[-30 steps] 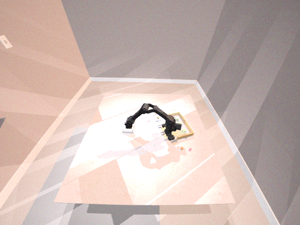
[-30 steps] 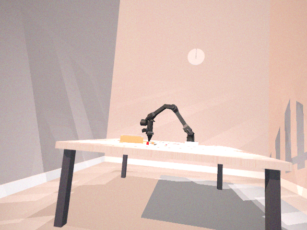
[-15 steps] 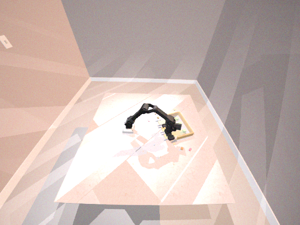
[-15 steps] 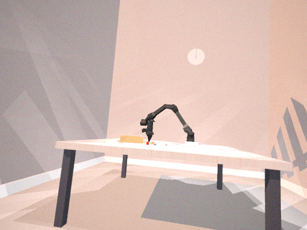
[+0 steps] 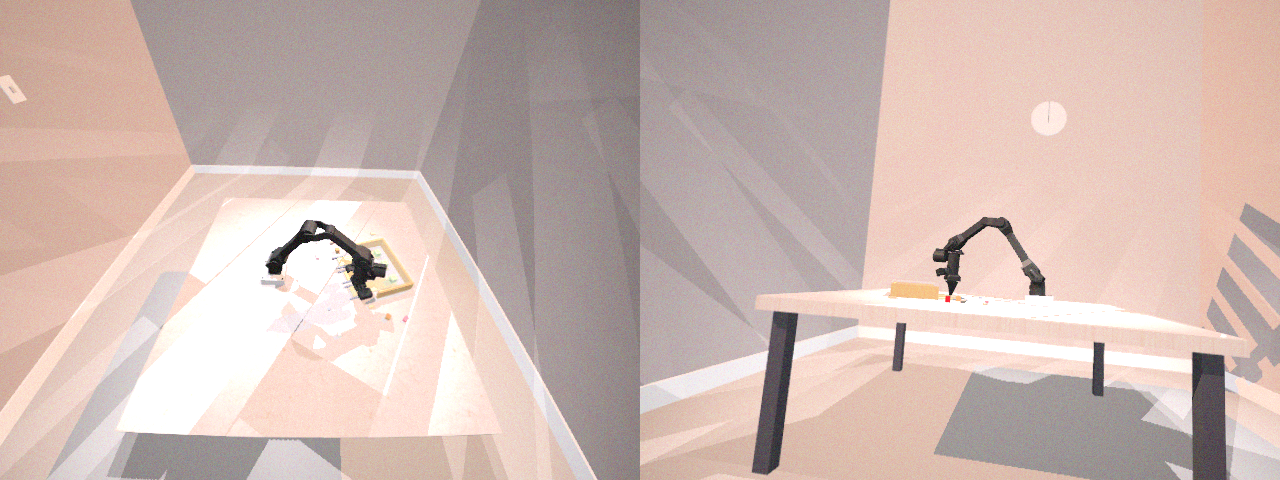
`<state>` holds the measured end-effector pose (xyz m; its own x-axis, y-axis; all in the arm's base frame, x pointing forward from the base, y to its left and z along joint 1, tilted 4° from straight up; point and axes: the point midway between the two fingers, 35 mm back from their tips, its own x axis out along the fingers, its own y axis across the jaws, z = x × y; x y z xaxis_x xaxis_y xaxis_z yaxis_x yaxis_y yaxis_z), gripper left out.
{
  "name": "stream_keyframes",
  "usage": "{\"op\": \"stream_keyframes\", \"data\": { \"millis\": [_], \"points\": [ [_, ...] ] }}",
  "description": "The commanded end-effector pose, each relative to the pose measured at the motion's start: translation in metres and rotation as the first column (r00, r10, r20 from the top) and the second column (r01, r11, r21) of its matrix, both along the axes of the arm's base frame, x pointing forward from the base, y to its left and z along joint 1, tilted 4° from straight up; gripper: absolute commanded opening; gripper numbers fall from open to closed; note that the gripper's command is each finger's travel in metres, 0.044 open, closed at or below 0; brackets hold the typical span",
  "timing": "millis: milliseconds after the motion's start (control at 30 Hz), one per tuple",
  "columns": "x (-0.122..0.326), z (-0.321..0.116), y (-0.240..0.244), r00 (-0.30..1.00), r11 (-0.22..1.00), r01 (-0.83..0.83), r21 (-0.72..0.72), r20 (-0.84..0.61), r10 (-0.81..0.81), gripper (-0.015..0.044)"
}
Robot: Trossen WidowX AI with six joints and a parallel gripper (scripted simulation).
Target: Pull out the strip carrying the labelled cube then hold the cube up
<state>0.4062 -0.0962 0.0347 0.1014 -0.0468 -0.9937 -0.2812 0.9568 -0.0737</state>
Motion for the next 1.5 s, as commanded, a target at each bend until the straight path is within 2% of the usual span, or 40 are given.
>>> {"op": "stream_keyframes", "data": {
  "millis": [0,1467],
  "points": [
    [-0.01,-0.005,-0.004,1.0,1.0,0.0,-0.001,-0.017,0.0,0.0],
    [-0.073,-0.012,-0.023,1.0,1.0,0.0,-0.003,-0.021,0.0,0.0]
  ]
}}
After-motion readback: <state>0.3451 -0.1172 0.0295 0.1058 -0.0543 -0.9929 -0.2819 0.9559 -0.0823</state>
